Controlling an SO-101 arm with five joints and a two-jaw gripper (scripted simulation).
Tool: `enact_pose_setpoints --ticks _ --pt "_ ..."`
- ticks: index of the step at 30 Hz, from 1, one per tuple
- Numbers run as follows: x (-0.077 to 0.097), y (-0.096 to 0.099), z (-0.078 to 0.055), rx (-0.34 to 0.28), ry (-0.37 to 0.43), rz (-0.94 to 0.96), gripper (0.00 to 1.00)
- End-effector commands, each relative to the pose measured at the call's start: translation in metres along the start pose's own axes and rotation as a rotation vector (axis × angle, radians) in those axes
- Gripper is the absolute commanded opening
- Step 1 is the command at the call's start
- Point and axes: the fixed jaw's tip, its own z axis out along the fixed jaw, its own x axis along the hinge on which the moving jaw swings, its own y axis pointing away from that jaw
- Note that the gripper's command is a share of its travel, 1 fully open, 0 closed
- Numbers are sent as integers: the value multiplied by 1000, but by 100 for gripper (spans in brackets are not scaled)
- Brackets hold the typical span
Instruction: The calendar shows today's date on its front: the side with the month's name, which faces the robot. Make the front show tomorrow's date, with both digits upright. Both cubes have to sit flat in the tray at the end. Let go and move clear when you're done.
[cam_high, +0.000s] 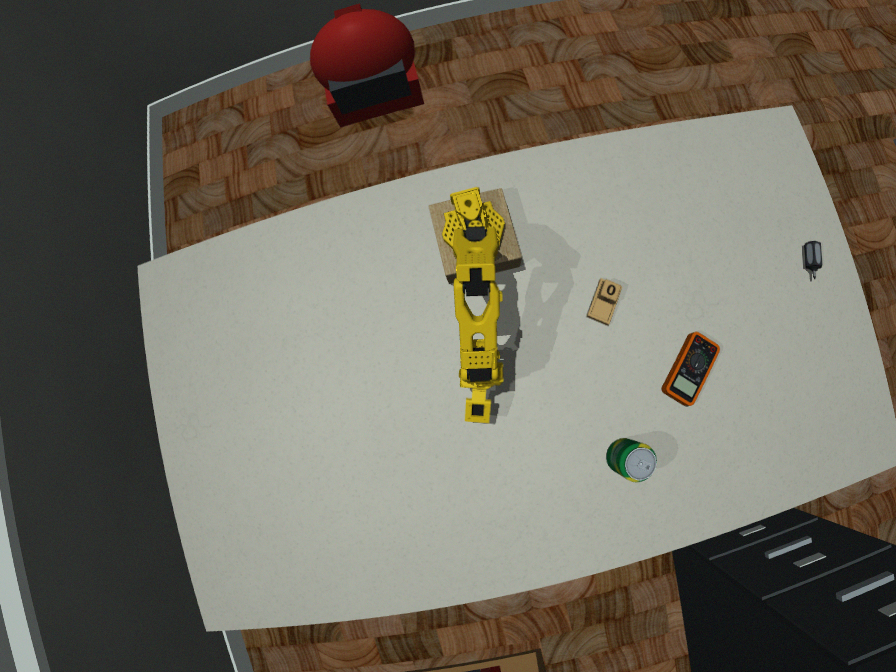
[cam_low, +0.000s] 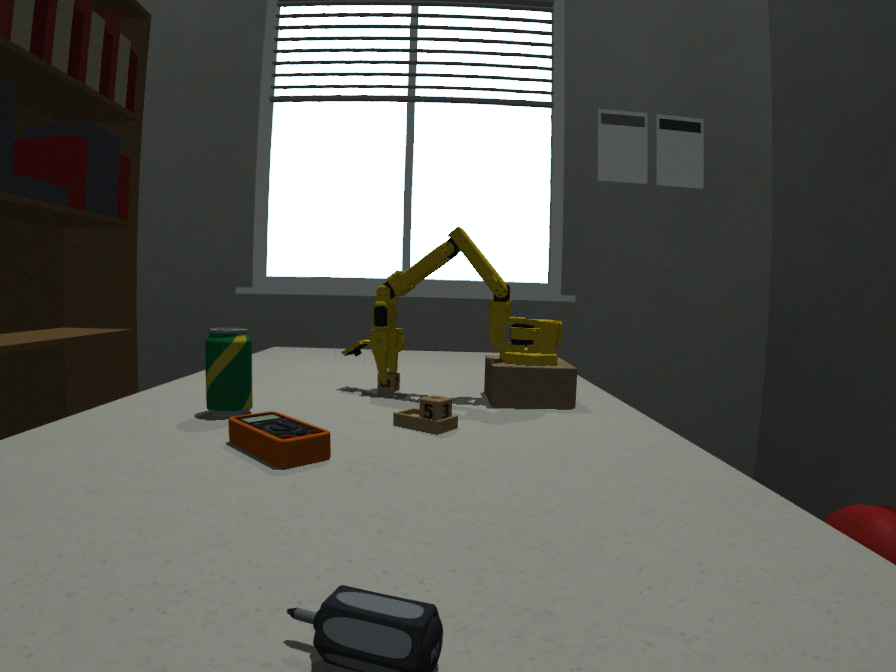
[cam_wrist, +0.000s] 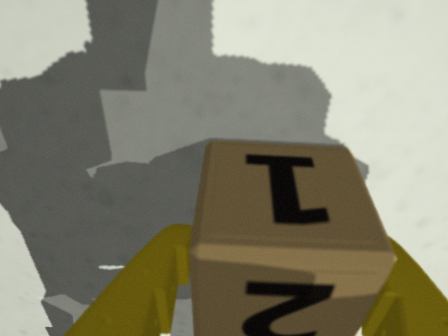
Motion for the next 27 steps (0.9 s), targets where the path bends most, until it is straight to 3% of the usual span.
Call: enact_pose_setpoints --ticks 1,10,27 --pt "3 -2 3 -1 13 1 21" --pt "3 -2 3 -1 13 1 19" --pt "3 -2 3 -1 13 1 3"
